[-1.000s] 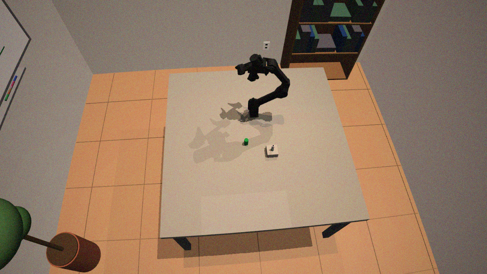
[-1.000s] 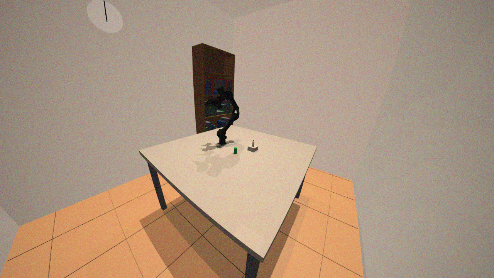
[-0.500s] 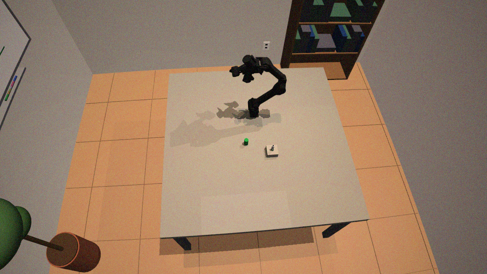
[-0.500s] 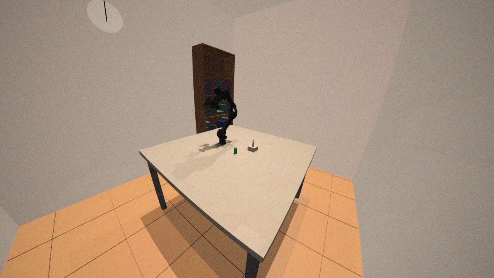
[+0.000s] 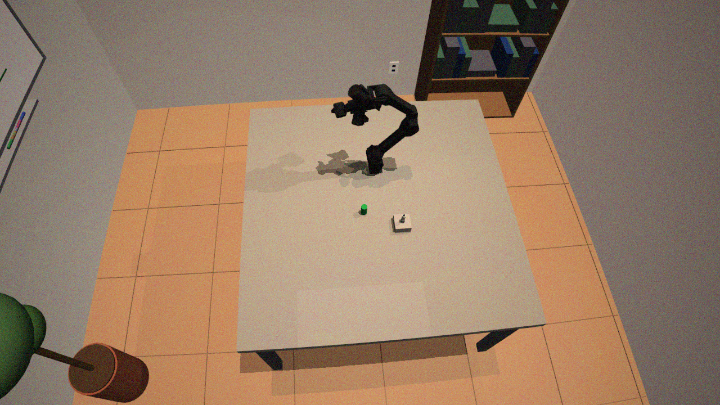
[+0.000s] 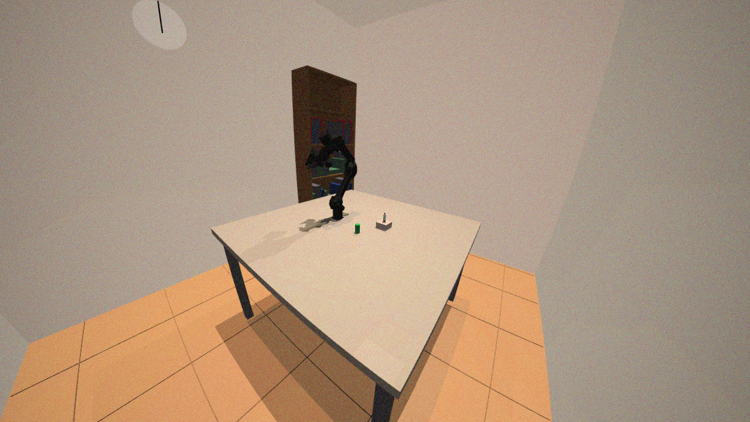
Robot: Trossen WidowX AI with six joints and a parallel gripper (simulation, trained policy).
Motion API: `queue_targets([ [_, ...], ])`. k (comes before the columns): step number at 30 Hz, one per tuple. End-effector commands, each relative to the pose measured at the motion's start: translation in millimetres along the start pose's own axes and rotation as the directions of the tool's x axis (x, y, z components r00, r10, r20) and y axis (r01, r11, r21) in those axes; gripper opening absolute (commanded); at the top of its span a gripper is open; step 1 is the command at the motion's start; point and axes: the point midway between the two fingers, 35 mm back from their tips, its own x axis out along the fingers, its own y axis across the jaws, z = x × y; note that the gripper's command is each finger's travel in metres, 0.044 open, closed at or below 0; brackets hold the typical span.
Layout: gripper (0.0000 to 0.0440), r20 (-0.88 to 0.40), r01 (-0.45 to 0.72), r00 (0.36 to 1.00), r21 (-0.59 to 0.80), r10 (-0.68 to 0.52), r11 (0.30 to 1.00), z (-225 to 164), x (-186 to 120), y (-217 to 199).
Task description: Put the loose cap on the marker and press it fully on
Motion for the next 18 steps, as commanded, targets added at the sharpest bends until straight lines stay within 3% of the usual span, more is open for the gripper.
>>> queue_targets([
  [1, 0.0308, 0.041, 0.000, 0.999, 0.005, 0.000, 1.000, 7, 10, -10],
  [18, 0.0309, 0.161, -0.001, 0.987, 0.021, -0.003, 1.000, 34, 35, -40],
])
